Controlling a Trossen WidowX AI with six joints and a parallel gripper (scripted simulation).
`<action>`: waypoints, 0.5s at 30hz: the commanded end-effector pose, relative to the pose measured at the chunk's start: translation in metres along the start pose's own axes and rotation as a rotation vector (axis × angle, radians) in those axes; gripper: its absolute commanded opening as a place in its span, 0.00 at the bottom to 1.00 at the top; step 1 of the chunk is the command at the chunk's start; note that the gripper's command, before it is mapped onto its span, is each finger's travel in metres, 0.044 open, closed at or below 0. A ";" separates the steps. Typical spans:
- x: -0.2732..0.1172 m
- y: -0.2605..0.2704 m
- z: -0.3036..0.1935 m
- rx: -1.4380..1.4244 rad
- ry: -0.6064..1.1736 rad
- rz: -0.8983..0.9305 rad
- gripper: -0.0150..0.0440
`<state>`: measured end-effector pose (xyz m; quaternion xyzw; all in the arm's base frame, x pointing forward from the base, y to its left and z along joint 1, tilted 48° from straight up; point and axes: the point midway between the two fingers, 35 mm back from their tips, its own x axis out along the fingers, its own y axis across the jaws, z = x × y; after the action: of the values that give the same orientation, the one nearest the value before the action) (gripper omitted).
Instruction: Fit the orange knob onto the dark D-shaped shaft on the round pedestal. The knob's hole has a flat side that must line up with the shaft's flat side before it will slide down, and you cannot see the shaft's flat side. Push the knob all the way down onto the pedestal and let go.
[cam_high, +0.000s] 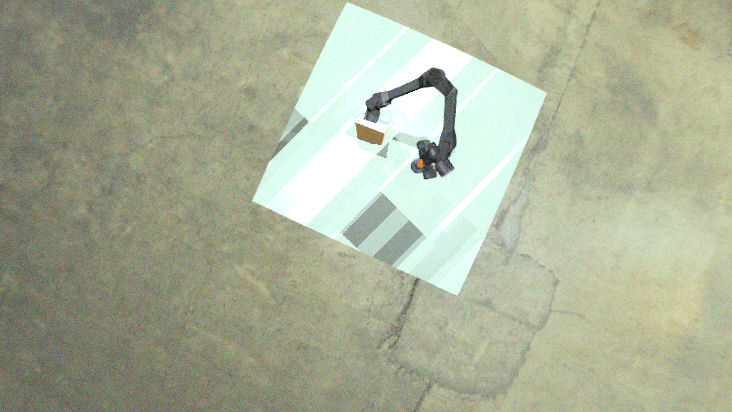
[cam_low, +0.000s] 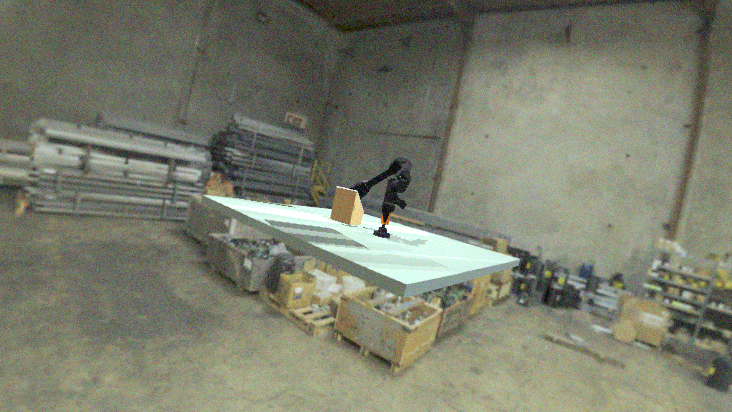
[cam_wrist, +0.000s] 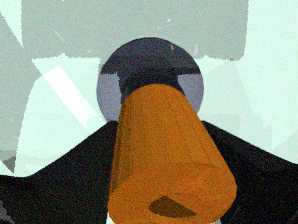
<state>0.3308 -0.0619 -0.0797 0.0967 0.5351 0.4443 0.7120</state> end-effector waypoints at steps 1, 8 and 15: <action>-0.001 -0.001 0.001 -0.071 -0.004 -0.002 0.25; 0.001 -0.001 -0.001 -0.071 -0.004 -0.002 0.25; 0.000 -0.001 -0.001 -0.071 -0.004 -0.002 0.25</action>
<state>0.3298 -0.0609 -0.0813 0.0725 0.5195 0.4629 0.7146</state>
